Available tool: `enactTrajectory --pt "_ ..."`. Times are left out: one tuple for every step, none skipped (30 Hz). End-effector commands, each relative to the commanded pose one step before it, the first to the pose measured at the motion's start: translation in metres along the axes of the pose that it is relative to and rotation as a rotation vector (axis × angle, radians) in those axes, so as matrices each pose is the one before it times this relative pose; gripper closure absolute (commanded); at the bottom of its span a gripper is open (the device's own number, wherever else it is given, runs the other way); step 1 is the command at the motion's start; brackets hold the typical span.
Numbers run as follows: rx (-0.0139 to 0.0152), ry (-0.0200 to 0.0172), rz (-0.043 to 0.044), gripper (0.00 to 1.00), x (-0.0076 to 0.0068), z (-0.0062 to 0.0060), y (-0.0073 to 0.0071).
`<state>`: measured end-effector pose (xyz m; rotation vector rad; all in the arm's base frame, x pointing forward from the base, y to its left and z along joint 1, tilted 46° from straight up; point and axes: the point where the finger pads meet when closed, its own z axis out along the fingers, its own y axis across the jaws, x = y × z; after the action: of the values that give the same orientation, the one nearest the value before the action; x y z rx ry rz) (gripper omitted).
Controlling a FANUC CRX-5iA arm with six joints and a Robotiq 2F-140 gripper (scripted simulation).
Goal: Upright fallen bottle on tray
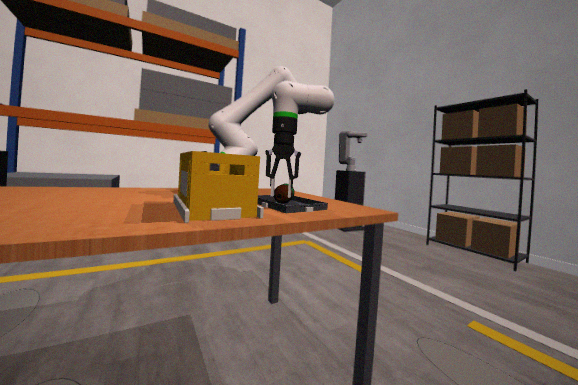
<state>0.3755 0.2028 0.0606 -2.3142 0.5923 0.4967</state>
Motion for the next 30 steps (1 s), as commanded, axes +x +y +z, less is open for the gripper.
enactTrajectory --pt "0.00019 0.00043 0.00004 0.62 0.00019 0.00236 -0.00003" --pt "0.0 0.0 0.0 0.62 0.0 0.00076 0.0" --pt "0.0 0.0 0.0 0.62 0.0 0.00069 0.0" --pt "0.0 0.0 0.0 0.62 0.0 0.00063 0.0" --pt "0.0 0.0 0.0 0.62 0.0 0.00056 0.0" --pt "0.0 0.0 0.0 0.62 0.0 0.00049 0.0" --pt "0.0 0.0 0.0 0.62 0.0 0.00043 0.0" --pt "0.0 0.0 0.0 0.62 0.0 0.00037 0.0" --pt "0.0 0.0 0.0 0.62 0.0 0.0003 0.0" --pt "0.0 0.0 0.0 0.62 0.0 0.00025 0.0" --pt "0.0 0.0 0.0 0.62 0.0 0.00019 0.0" --pt "0.0 0.0 0.0 0.62 0.0 0.00014 0.0" --pt "0.0 0.0 0.0 0.62 0.0 0.0001 0.0" --pt "0.0 0.0 0.0 0.62 0.0 0.0 0.0" --pt "0.0 0.0 0.0 0.62 0.0 0.0 0.0" --pt "0.0 0.0 0.0 0.62 0.0 0.00006 0.0" --pt "0.0 0.0 0.0 0.62 0.0 0.00003 0.0" --pt "0.0 0.0 0.0 0.62 0.0 0.00001 0.0" --pt "0.0 0.0 0.0 0.62 0.0 0.0 0.0" --pt "0.0 0.0 0.0 0.62 0.0 0.0 0.0" --pt "0.0 0.0 0.0 0.62 0.0 0.0 0.0" --pt "0.0 0.0 0.0 0.62 0.0 0.0 0.0" --pt "0.0 0.0 0.0 0.62 0.0 0.0 0.0" --pt "0.0 0.0 0.0 0.62 0.0 0.0 0.0" --pt "0.0 0.0 0.0 0.62 0.0 0.0 0.0" --pt "0.0 0.0 0.0 0.62 0.0 0.0 0.0" --pt "0.0 0.0 0.0 0.62 0.0 0.0 0.0" --pt "0.0 0.0 0.0 0.62 0.0 0.0 0.0" --pt "0.0 0.0 0.0 0.62 0.0 0.0 0.0" --pt "0.0 0.0 0.0 0.62 0.0 0.0 0.0"
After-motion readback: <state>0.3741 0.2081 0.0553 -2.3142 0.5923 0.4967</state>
